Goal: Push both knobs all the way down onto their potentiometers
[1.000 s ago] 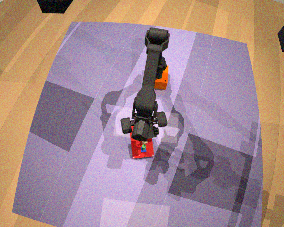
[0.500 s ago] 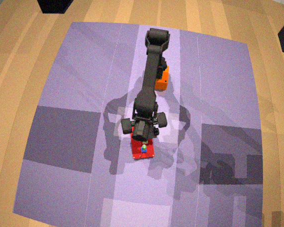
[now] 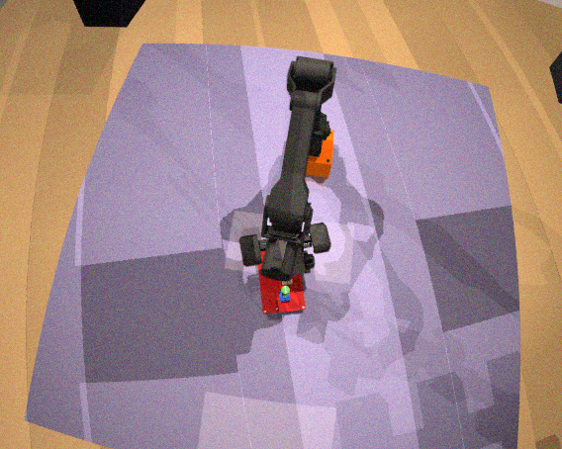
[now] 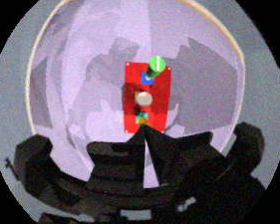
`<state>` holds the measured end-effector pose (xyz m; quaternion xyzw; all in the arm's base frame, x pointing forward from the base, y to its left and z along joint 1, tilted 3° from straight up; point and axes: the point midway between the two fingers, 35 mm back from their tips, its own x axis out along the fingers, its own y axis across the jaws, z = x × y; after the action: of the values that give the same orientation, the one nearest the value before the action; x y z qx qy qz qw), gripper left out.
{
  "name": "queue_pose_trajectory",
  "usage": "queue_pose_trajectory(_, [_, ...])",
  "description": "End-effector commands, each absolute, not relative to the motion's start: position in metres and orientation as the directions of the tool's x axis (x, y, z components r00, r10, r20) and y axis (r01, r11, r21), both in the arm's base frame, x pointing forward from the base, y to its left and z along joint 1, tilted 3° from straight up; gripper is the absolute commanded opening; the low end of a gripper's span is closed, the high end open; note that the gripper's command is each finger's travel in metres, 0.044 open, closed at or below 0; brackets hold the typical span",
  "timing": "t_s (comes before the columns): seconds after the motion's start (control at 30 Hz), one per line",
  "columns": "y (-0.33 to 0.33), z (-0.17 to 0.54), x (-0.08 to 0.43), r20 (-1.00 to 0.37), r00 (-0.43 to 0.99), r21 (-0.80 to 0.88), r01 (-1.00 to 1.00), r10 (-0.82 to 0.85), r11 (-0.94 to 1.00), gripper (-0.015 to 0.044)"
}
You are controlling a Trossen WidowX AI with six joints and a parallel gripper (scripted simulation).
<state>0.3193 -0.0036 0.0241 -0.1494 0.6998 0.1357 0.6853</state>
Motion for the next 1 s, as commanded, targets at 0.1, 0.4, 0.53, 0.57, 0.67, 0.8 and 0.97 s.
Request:
queue_pose_trajectory(0.1, [-0.0045,0.0112,0.3198,-0.999,-0.024,-0.014,-0.397,-0.026,0.918,0.0000])
queue_pose_trajectory(0.4, [-0.0045,0.0112,0.3198,-0.999,-0.024,-0.014,-0.397,-0.026,0.918,0.0000])
queue_pose_trajectory(0.53, [-0.0045,0.0105,0.3198,-0.999,-0.024,-0.014,-0.397,-0.026,0.918,0.0000])
queue_pose_trajectory(0.57, [-0.0045,0.0105,0.3198,-0.999,-0.024,-0.014,-0.397,-0.026,0.918,0.0000])
queue_pose_trajectory(0.67, [-0.0045,0.0105,0.3198,-0.999,-0.024,-0.014,-0.397,-0.026,0.918,0.0000])
queue_pose_trajectory(0.8, [-0.0045,0.0105,0.3198,-0.999,-0.024,-0.014,-0.397,-0.026,0.918,0.0000])
queue_pose_trajectory(0.97, [-0.0046,0.0099,0.3197,-0.999,-0.024,-0.014,-0.397,-0.026,0.918,0.0000])
